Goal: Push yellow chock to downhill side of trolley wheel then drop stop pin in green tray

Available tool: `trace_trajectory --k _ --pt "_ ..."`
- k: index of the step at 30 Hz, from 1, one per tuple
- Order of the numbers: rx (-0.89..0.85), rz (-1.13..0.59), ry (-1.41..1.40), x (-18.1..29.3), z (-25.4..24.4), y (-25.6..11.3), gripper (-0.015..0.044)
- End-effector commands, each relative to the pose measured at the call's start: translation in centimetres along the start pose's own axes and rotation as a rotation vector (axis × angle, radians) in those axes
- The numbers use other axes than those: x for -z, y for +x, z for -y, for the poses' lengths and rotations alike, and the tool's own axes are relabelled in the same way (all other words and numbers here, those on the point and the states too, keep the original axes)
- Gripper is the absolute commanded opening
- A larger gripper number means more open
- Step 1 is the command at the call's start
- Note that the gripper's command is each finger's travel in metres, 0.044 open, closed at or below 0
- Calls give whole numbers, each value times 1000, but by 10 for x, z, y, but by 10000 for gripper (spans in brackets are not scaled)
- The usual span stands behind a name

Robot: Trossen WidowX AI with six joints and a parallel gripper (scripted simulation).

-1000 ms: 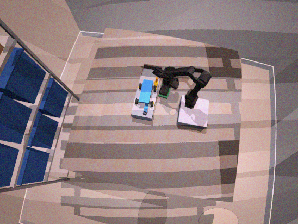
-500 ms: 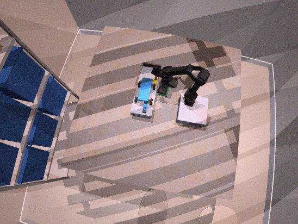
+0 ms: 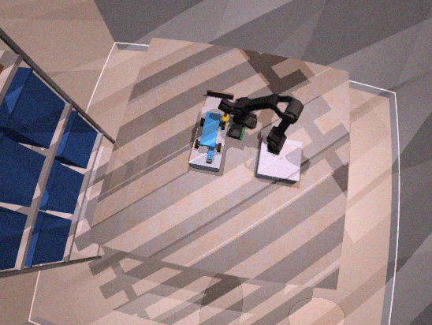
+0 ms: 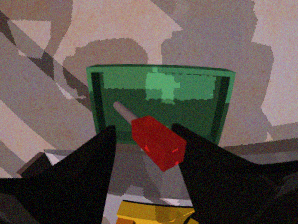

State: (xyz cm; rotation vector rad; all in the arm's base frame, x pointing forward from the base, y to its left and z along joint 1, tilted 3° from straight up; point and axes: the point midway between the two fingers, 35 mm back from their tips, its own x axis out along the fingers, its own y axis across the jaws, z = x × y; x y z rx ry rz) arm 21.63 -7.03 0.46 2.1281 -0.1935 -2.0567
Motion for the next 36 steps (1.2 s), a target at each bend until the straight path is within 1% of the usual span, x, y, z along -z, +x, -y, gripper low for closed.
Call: trace_trajectory --k 1,36 --pt "-6 2 3 -1 2 2 190" --pt "-4 2 3 -1 22 12 190"
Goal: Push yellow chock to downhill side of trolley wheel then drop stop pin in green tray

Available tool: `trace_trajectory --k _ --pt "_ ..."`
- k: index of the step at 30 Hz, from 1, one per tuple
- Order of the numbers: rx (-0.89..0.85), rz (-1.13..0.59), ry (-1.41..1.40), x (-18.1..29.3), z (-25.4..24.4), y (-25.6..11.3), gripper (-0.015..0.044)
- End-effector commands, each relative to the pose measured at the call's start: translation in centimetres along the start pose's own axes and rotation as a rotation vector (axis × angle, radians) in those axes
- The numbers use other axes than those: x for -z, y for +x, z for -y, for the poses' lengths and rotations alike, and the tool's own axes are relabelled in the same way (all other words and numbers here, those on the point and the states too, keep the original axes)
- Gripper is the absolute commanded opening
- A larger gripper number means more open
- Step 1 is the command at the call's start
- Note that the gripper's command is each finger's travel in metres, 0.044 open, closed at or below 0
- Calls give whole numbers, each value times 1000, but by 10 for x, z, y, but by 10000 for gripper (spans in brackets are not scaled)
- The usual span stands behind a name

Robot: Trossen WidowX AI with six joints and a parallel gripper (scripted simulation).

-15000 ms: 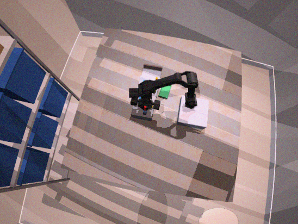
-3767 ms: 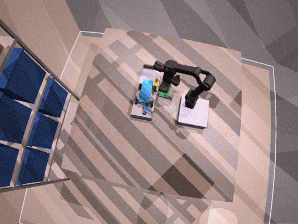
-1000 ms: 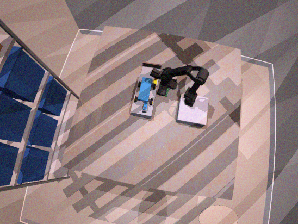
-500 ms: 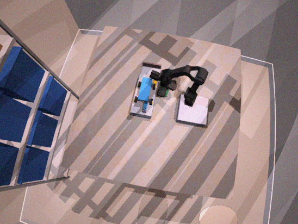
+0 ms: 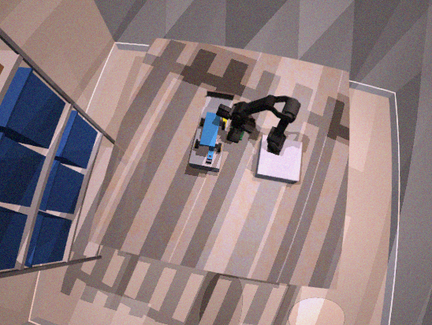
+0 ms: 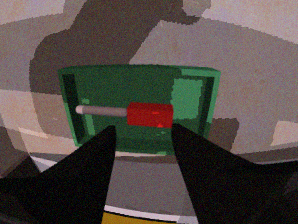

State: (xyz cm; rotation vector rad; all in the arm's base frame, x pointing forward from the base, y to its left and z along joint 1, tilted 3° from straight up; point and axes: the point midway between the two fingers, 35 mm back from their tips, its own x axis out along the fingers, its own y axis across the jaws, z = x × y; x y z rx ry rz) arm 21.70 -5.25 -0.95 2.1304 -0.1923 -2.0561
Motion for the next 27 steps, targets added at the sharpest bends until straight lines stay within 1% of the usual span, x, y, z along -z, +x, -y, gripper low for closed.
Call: trace_trajectory --k 1,3,8,9,15,22,26,27 --pt "-5 4 3 -2 1 3 190" --pt "-5 4 3 -2 2 3 190" --pt "0 0 0 0 1 1 321" --pt "0 0 0 0 1 1 340" --pt "0 0 0 0 1 0 340" --pt "-5 4 3 -4 -2 -22 340" --pt "-5 4 3 -5 -3 -31 440" --pt "-5 4 3 -6 -3 -35 440"
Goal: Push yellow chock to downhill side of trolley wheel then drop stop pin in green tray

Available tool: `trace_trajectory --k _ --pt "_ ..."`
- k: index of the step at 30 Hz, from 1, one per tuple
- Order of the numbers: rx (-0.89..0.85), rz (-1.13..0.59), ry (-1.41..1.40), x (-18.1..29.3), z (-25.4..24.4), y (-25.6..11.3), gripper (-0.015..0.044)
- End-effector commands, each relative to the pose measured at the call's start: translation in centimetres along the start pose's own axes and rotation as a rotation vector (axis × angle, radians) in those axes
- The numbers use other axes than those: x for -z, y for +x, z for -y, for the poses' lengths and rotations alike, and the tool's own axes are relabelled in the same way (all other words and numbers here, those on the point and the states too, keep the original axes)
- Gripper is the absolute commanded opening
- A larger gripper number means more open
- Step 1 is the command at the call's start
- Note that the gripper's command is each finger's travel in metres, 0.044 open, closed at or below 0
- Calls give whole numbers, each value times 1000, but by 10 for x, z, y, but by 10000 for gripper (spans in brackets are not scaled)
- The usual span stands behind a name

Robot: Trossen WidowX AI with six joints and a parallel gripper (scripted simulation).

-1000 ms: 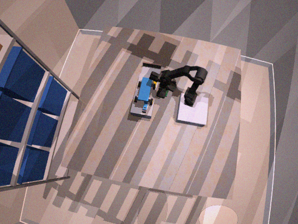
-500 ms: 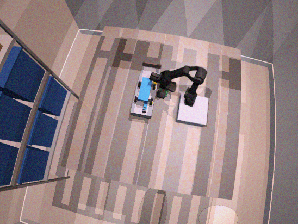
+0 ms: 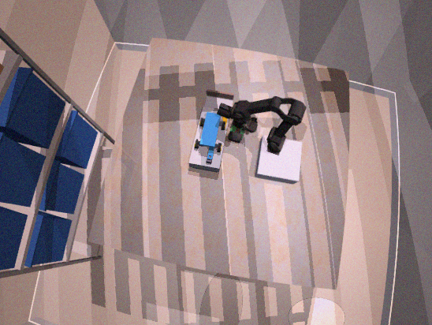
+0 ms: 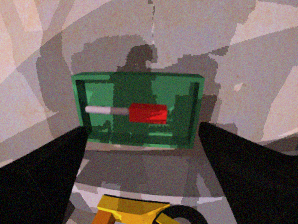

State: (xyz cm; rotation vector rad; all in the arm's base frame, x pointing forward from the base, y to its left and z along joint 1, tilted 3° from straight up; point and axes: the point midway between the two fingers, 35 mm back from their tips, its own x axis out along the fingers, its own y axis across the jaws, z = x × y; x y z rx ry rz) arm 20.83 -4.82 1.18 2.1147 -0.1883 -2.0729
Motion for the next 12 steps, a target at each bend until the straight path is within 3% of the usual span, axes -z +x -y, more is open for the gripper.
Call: trace_trajectory --k 1,12 --pt "-7 -11 6 1 -3 -16 440" --pt "-7 -12 6 0 -8 -46 440"
